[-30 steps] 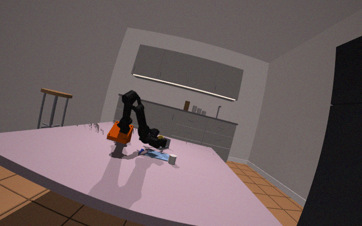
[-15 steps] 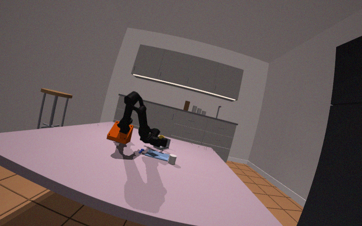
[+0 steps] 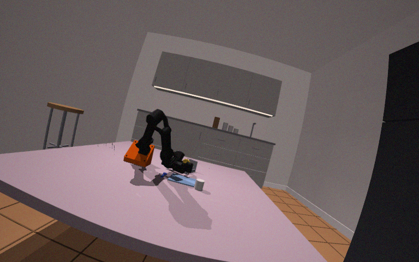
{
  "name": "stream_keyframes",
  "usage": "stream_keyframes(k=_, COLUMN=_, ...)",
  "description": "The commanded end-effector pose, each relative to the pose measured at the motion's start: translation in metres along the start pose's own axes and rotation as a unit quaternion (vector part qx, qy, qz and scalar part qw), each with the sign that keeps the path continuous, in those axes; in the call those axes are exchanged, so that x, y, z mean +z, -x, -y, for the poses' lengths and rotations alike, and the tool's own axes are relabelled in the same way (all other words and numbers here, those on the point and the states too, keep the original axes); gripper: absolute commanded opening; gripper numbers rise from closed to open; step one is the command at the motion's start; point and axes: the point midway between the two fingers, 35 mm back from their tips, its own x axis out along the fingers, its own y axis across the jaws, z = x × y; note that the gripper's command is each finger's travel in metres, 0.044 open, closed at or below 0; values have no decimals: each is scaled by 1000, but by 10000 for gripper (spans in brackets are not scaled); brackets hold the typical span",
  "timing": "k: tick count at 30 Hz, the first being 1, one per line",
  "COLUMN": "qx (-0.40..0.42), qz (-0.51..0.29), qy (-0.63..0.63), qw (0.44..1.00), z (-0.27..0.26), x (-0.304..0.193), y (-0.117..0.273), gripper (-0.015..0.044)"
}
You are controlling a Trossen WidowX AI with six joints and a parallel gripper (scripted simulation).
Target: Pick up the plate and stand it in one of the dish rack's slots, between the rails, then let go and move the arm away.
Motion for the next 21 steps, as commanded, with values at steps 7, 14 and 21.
stream_keyframes(k=7, qx=0, qz=0, qy=1, qw=1000, z=0, x=0, y=0, gripper=53)
stream_keyframes(k=14, qx=0, qz=0, qy=1, qw=1000, z=0, x=0, y=0, gripper=236)
stream_keyframes(k=21, qx=0, qz=0, qy=1, qw=1000, z=0, x=0, y=0, gripper=400)
